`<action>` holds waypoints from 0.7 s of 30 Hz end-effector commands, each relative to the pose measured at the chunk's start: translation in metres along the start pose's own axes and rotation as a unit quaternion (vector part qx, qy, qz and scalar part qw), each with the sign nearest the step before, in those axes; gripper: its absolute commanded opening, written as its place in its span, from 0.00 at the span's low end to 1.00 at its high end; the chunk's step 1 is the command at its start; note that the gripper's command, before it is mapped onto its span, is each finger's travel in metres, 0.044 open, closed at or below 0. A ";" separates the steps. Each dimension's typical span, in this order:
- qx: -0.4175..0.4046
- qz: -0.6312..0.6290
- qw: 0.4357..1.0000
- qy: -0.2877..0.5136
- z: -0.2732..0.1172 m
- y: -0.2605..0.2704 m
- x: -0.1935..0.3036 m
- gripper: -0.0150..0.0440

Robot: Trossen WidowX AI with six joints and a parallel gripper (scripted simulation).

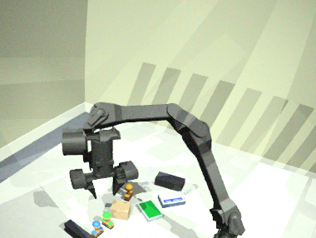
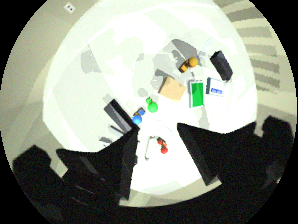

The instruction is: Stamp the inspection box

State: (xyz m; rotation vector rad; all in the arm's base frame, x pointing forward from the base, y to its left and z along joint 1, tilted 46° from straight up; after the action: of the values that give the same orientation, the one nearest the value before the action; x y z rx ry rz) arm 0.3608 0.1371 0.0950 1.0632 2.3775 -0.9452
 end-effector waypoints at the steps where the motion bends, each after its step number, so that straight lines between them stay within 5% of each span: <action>1: 0.008 0.006 1.000 0.005 0.002 -0.001 -0.003 0.70; 21: 0.010 0.003 1.000 0.004 0.003 -0.001 -0.003 0.70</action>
State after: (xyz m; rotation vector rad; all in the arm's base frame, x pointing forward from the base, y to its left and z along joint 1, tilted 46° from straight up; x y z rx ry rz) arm 0.3617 0.1327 0.0949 1.0824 2.3741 -0.9651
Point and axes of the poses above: the point midway between the two fingers, 35 mm back from their tips, its own z axis out along the fingers, its own y axis across the jaws, x = y × z, the point moved 3 cm from there along -z, back along the fingers, and after that the axes turned 10 degrees about z, right-handed, at the moved point
